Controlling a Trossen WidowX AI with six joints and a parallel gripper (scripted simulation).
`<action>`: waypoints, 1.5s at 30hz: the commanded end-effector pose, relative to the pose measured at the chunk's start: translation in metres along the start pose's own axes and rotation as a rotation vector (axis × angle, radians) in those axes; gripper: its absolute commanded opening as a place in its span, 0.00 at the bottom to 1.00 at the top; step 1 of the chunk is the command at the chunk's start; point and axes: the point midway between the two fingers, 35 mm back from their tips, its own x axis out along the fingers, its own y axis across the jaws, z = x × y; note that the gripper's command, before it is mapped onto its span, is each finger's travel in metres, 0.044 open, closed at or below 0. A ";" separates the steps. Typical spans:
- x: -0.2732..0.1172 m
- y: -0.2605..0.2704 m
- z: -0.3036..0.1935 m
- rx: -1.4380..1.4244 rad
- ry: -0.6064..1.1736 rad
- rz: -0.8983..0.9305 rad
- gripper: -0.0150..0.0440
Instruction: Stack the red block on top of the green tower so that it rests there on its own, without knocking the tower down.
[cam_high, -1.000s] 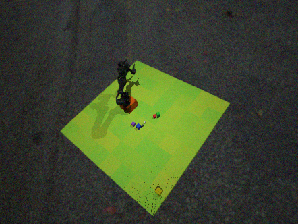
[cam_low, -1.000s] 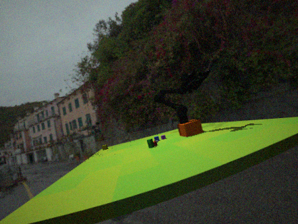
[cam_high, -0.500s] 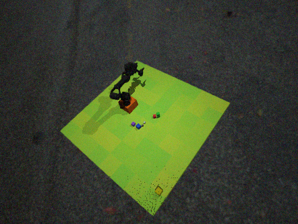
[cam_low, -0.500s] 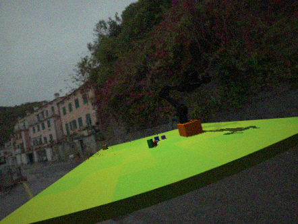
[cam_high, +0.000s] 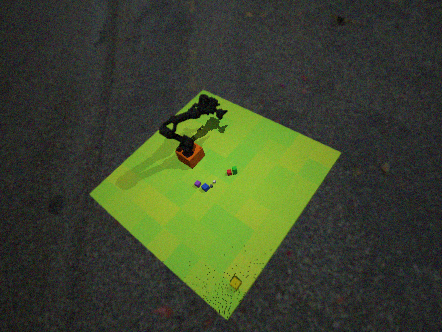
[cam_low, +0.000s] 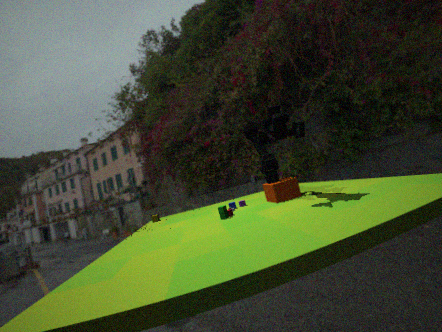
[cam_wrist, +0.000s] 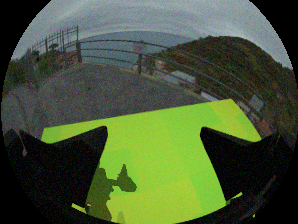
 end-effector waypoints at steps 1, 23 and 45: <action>0.014 -0.029 -0.010 -0.033 0.092 -0.068 1.00; 0.026 -0.181 -0.087 0.011 0.510 -0.335 1.00; -0.046 -0.292 -0.192 0.242 0.978 -0.313 1.00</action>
